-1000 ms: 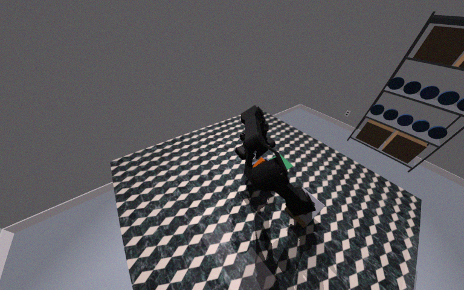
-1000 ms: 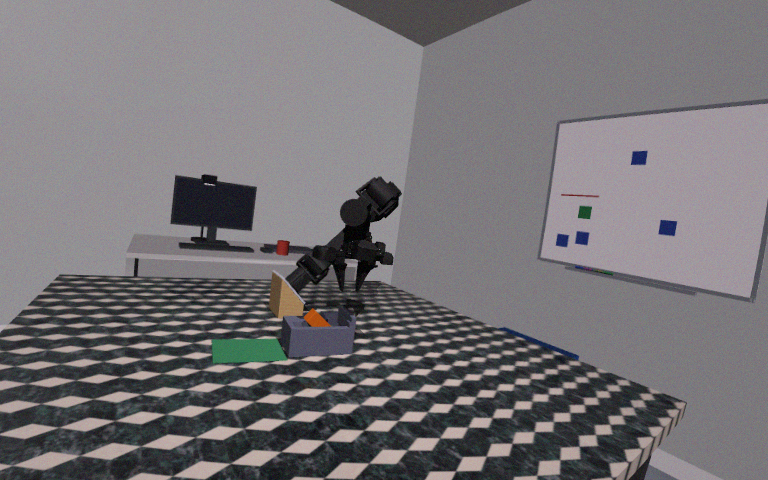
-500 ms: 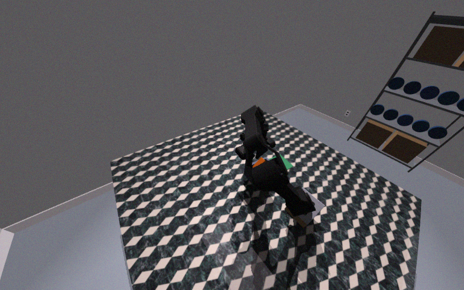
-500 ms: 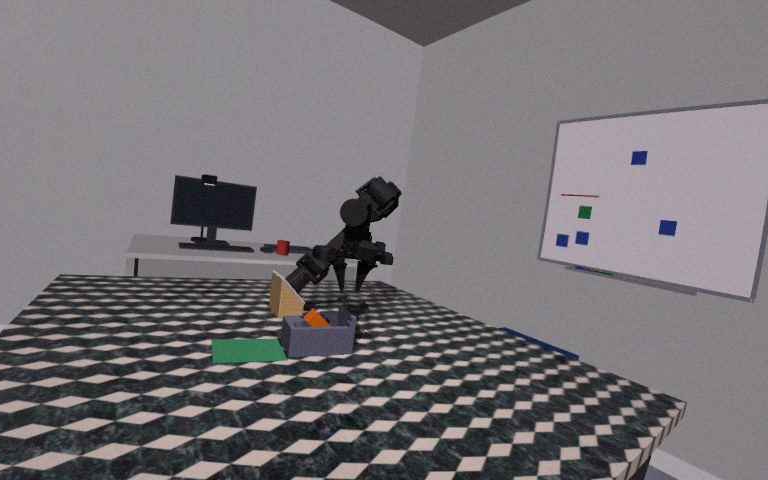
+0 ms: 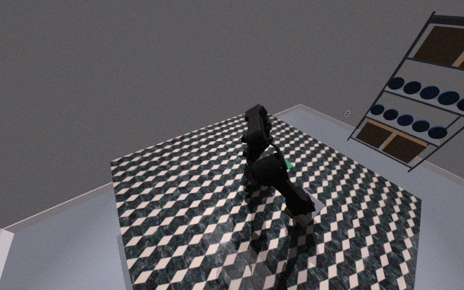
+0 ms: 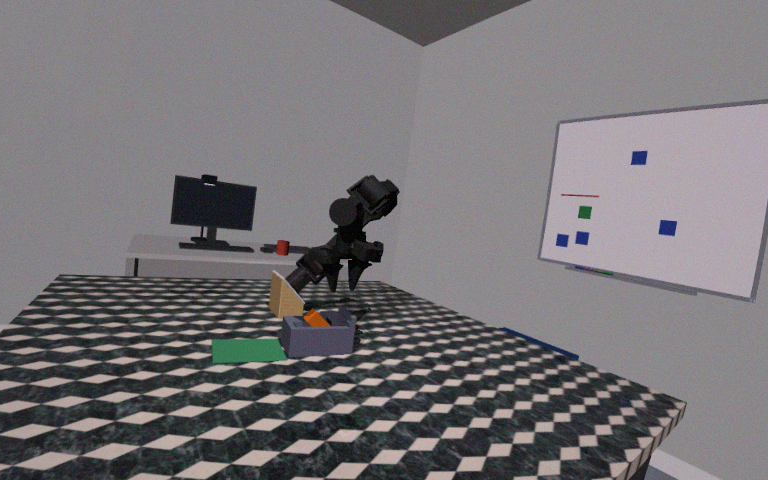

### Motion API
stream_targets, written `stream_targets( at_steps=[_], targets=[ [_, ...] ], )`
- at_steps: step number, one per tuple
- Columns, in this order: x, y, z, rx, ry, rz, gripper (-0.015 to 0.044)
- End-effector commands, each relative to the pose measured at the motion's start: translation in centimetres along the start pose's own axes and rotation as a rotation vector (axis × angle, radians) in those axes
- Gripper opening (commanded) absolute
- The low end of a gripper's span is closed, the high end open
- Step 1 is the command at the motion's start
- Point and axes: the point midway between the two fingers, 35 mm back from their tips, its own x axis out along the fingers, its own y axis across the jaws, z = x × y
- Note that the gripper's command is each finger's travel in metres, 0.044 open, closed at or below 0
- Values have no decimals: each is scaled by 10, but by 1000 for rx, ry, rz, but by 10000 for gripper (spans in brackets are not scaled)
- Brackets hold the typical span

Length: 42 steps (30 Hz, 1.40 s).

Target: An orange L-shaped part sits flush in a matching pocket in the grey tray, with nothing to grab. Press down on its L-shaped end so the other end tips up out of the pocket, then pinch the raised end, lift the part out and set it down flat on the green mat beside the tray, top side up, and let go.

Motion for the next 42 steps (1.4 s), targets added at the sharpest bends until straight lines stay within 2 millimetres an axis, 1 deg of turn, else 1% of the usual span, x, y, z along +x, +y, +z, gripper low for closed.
stream_targets(
  at_steps=[1, 8, 10, 23, 26, 31, 36, 42],
  targets=[
    [-3, -20, -3, -420, 6, -10, 280],
    [-4, -48, -12, -1047, 13, -3, 280],
    [-4, -54, -14, -1165, 14, -1, 280],
    [-3, -54, -14, -1179, 14, -1, 280],
    [5, -54, -14, -1179, 14, -1, 280],
    [26, -54, -14, -1180, 13, -1, 280],
    [29, -54, -14, -1180, 13, -1, 280],
    [39, -55, -14, -1180, 13, -1, 280]
  ],
)
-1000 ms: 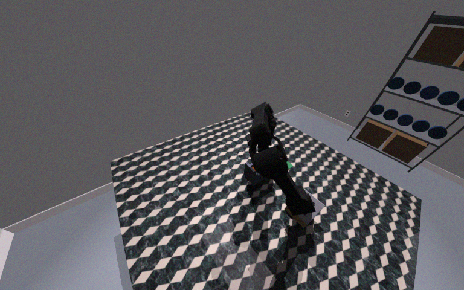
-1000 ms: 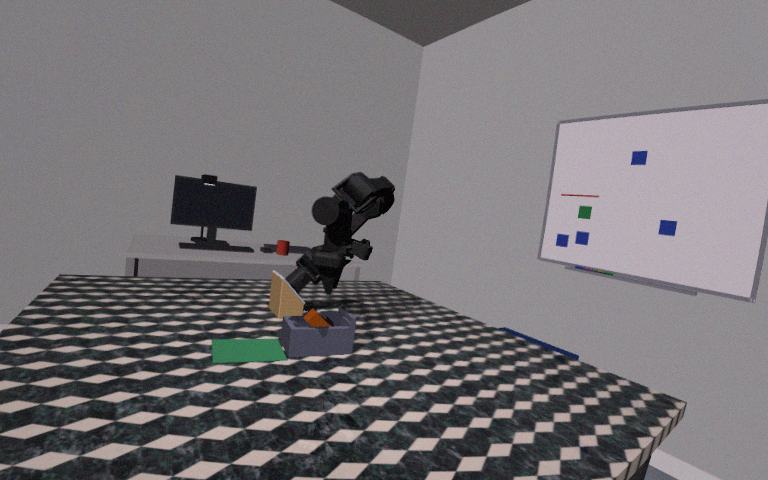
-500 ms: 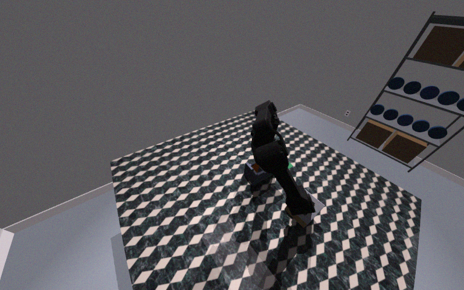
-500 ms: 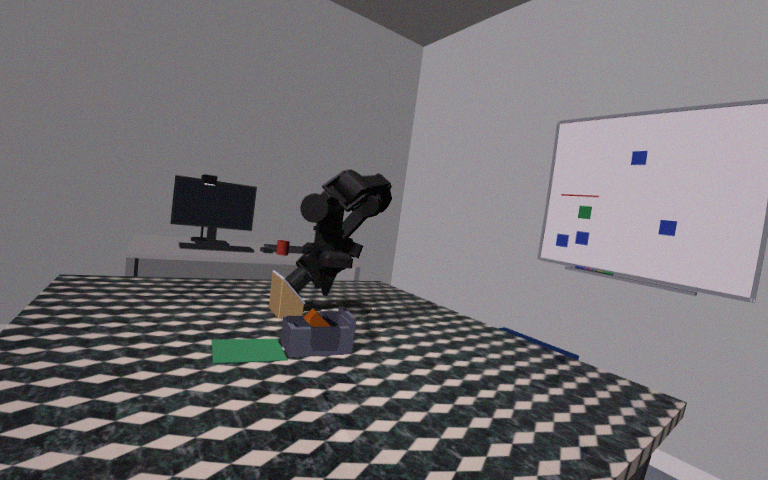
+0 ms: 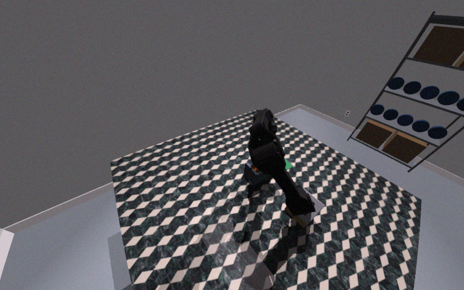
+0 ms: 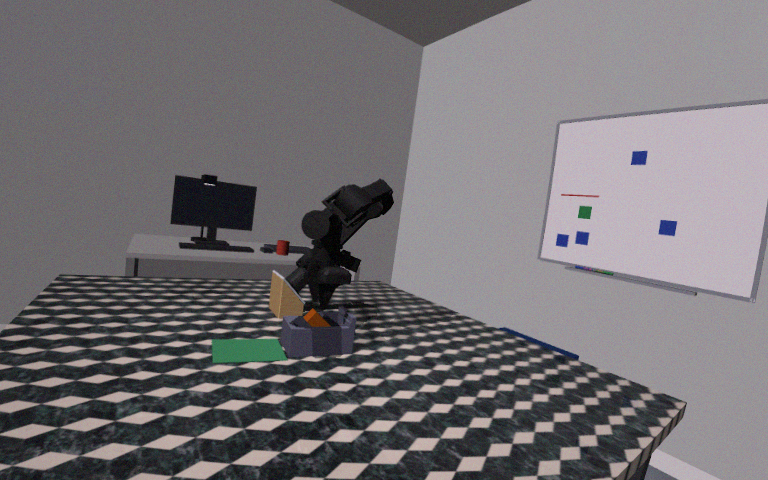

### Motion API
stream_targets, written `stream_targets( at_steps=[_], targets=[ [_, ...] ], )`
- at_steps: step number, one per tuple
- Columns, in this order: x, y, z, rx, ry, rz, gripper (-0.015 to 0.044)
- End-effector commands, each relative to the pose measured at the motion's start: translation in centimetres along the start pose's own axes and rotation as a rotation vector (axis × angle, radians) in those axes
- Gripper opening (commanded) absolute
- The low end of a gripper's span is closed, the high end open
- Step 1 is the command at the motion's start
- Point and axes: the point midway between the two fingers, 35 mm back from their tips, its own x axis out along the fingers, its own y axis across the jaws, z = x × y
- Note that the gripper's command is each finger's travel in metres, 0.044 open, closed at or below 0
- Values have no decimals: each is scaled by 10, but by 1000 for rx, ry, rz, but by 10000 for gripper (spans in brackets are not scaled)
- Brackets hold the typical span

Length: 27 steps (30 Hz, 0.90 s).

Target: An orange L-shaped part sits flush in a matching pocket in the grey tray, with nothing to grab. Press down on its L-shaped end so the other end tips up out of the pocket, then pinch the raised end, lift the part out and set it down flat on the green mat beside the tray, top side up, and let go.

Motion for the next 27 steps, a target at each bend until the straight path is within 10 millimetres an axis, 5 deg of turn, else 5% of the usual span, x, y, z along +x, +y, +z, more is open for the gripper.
stream_targets(
  at_steps=[1, 25, 27],
  targets=[
    [8, 2, 1, 10, -8, 4, 280],
    [43, 3, 2, 10, -10, 4, 280],
    [40, 1, 1, -1, -3, 2, 228]
  ],
)
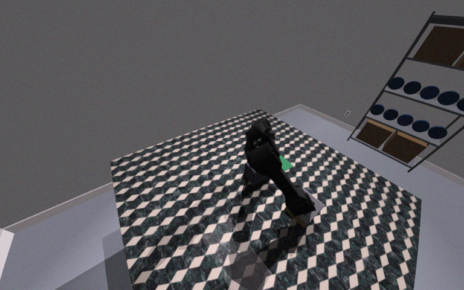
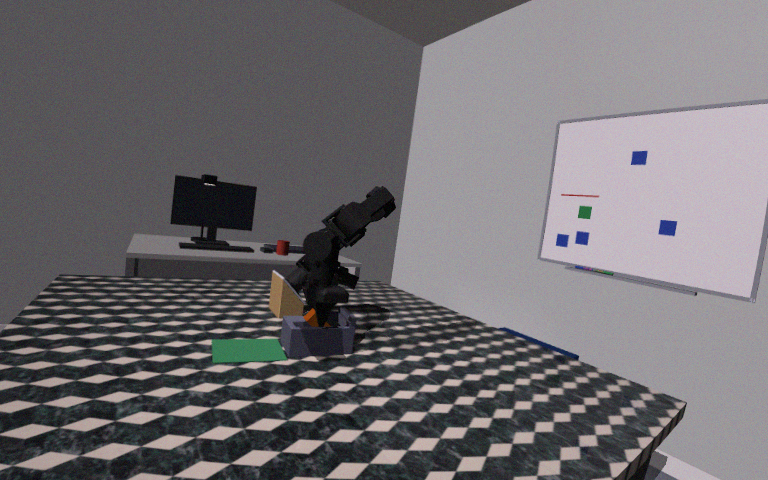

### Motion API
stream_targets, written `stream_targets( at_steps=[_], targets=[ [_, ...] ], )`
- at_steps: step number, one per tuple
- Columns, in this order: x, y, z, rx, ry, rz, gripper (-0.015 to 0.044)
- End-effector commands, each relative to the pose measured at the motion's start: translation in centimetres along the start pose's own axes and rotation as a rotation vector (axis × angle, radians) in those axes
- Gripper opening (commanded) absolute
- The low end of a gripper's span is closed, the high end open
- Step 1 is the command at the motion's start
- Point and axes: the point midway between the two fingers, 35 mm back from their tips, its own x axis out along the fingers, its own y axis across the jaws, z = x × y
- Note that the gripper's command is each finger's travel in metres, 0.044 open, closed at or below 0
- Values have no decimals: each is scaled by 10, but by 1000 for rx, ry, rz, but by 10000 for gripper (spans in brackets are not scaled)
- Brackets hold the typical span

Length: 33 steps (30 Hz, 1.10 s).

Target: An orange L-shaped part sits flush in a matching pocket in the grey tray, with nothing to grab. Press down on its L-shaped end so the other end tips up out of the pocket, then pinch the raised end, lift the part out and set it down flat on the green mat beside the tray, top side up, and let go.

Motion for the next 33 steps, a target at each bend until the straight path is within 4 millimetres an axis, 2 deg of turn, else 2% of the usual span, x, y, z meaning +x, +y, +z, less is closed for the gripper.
stream_targets(
  at_steps=[1, 3, 13, 16, 23, 33],
  targets=[
    [-1, 0, 0, -1, 0, 0, 201],
    [-1, 0, 0, -1, 0, 0, 149],
    [-1, 0, 0, -1, 0, 0, 82],
    [-1, 0, 0, -1, 0, 0, 3],
    [-2, 0, 0, 0, 0, 0, 0],
    [-17, 1, 0, 6, -3, 1, 0]
  ],
)
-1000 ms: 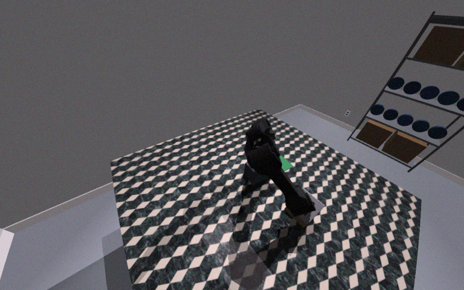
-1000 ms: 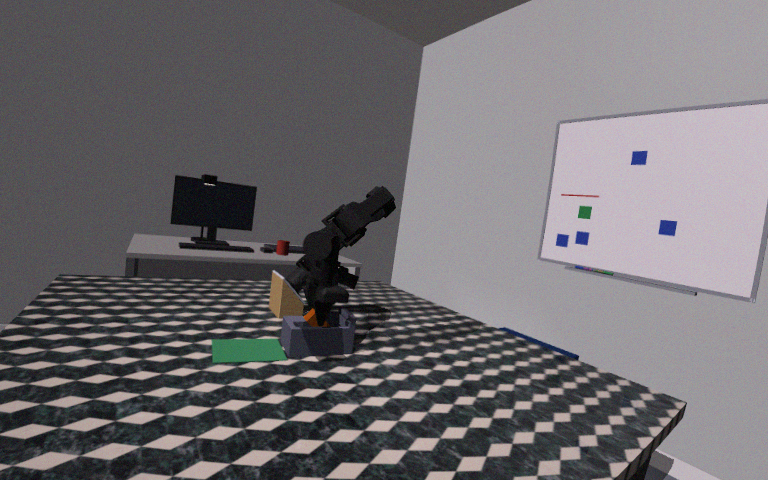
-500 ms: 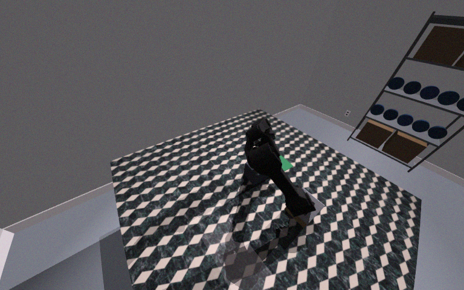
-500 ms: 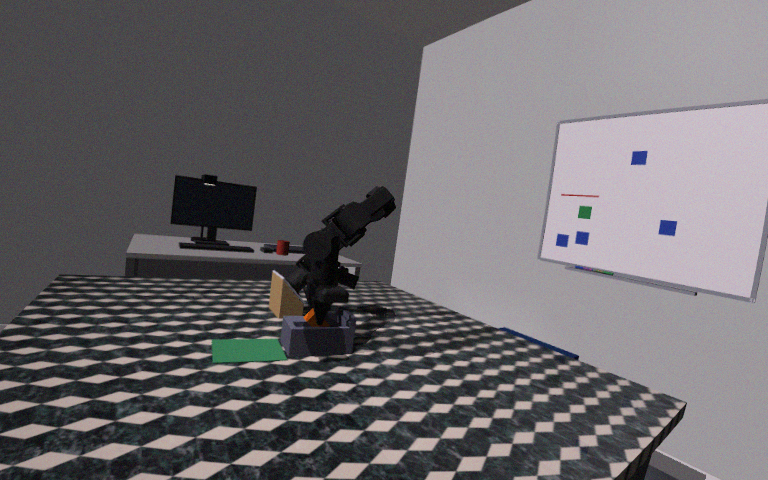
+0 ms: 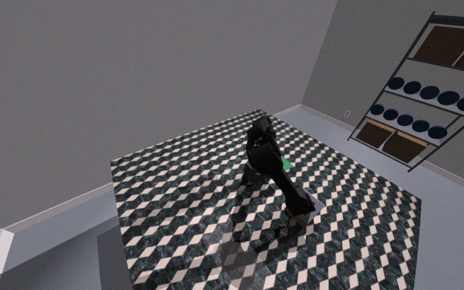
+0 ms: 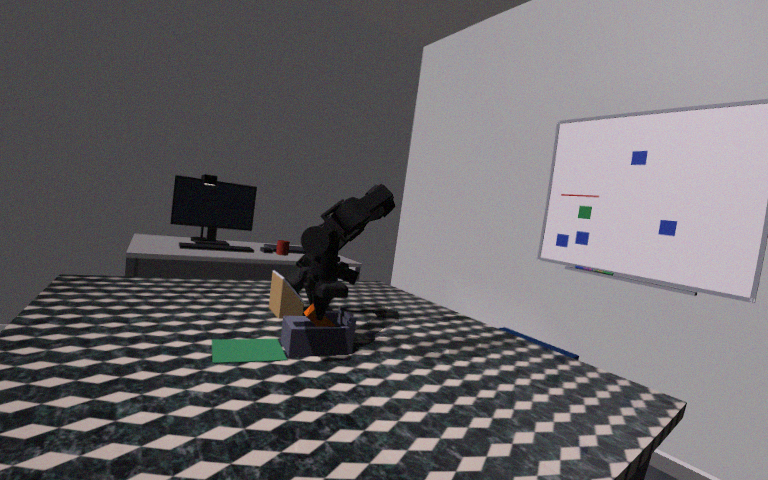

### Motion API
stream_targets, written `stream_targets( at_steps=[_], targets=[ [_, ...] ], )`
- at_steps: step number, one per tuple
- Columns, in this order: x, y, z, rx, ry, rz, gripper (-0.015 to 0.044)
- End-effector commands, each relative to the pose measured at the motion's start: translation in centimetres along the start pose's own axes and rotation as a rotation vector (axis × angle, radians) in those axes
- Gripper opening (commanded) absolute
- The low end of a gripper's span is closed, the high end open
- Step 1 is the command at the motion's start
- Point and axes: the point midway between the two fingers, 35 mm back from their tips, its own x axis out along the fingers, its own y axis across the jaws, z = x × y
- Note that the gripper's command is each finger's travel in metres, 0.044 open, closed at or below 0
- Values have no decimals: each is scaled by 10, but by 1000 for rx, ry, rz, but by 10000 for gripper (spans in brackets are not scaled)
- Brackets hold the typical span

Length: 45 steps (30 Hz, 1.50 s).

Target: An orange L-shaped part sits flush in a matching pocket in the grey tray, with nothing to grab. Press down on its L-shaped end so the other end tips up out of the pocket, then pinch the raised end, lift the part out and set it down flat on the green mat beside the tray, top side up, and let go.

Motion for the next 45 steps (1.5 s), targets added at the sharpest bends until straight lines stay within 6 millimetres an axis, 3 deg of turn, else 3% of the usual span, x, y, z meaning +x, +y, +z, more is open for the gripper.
stream_targets(
  at_steps=[1, 45],
  targets=[
    [-8, -2, 0, -8, 2, -4, 0],
    [-76, -1, 0, -4, 2, -3, 0]
  ],
)
